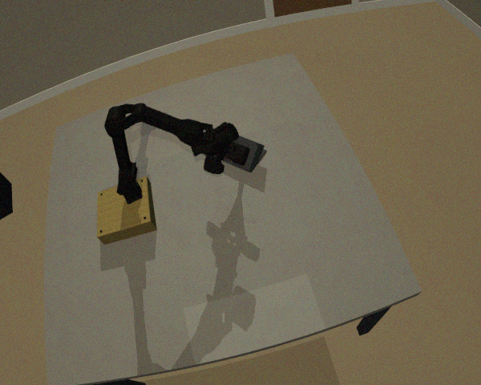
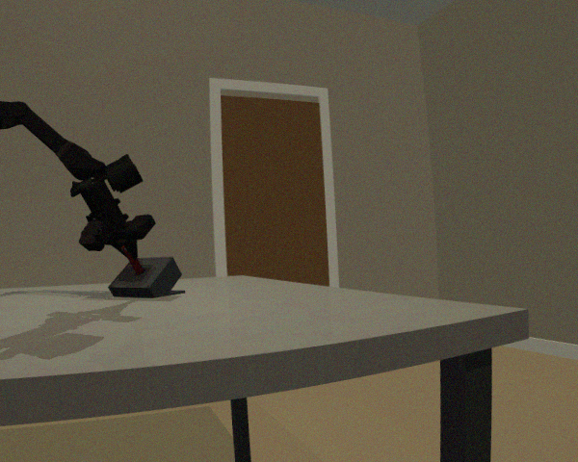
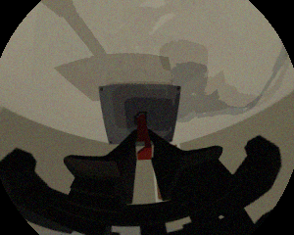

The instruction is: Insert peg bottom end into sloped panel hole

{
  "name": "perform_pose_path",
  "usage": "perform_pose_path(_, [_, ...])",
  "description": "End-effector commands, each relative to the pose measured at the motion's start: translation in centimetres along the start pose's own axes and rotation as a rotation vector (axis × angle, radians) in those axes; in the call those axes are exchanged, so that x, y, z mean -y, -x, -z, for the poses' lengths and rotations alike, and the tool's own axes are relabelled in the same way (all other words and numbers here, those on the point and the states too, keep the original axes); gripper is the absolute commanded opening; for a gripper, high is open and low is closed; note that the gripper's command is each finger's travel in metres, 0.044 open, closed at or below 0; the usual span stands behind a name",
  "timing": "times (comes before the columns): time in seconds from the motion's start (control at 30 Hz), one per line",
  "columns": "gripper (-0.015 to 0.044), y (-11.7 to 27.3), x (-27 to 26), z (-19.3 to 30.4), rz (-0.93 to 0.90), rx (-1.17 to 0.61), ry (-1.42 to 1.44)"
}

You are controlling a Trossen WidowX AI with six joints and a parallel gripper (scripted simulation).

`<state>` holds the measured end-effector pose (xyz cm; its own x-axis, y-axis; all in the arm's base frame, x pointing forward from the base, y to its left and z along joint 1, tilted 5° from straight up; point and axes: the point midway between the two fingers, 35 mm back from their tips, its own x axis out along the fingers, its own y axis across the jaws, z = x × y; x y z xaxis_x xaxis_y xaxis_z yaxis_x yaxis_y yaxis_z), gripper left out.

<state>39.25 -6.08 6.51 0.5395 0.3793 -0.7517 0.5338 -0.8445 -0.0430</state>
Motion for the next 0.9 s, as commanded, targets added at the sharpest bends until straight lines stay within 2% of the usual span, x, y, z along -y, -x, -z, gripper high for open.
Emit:
perform_pose_path(0.0, [0.0000, -0.2, -0.1, -0.1, -0.001, 0.004, -0.005])
perform_pose_path(0.87, [0.0000, -1.4, -0.1, 0.0, -0.001, 0.004, -0.005])
